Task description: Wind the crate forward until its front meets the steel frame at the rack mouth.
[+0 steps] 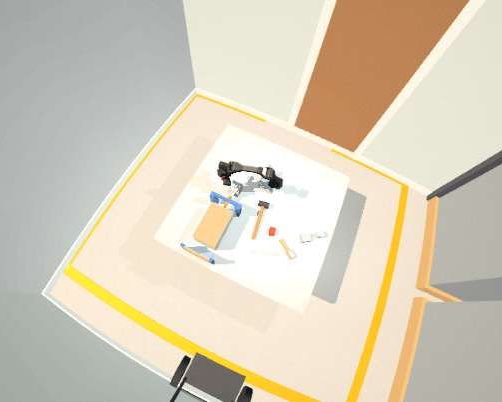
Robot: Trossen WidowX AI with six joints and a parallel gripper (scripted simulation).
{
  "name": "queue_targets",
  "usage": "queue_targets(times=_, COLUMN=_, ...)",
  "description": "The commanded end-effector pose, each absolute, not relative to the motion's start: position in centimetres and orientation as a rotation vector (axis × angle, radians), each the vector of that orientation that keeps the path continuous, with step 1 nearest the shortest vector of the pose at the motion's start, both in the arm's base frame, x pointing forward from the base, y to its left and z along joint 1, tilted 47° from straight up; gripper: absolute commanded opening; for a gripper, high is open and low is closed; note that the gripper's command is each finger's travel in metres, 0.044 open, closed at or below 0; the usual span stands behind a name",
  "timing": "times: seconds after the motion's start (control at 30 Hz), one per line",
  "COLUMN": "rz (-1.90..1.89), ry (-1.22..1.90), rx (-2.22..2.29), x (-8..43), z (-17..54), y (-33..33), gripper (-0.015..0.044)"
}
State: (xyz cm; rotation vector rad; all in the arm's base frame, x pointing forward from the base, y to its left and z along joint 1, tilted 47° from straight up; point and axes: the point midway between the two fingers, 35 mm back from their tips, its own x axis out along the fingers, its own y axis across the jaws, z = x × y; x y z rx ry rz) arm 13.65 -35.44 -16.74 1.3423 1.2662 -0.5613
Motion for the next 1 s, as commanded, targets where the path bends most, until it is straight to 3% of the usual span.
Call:
queue_targets(times=0.0, rz=-0.503, ry=1.229, rx=1.330, x=16.7, z=-16.3, y=-35.2, gripper=0.0000)
queue_targets(times=0.97, rz=-0.501, ry=1.228, rx=1.331, x=19.5, z=-15.1, y=-34.7, gripper=0.0000)
